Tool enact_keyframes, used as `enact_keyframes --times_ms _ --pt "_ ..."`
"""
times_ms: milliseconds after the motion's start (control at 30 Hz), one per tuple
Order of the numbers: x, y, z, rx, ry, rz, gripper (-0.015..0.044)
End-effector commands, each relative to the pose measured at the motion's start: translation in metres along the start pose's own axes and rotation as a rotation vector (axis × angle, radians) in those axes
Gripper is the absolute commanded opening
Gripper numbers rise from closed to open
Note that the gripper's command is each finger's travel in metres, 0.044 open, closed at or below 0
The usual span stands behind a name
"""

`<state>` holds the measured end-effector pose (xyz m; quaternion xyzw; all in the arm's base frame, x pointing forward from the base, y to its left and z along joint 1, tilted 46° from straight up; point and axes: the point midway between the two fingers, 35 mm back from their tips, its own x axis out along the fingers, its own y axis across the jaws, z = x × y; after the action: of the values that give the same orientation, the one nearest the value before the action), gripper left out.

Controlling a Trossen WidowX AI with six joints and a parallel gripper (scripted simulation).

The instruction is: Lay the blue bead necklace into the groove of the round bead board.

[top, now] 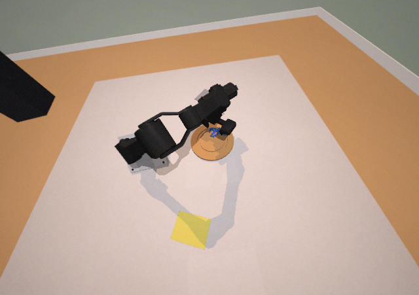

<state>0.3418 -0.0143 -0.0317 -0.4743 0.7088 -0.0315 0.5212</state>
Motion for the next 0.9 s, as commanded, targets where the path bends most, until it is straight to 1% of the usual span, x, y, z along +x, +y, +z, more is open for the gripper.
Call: enact_keyframes --times_ms 0,333,667,867 --pt "0.0105 0.0023 -0.0021 -0.011 0.013 0.001 0.0380" --pt "0.0143 0.0026 -0.0024 -0.012 0.015 0.001 0.0380" --pt "0.0117 0.0016 -0.0015 -0.005 0.009 0.003 0.0118" --pt "0.0117 0.0016 -0.0015 -0.005 0.009 0.003 0.0078"
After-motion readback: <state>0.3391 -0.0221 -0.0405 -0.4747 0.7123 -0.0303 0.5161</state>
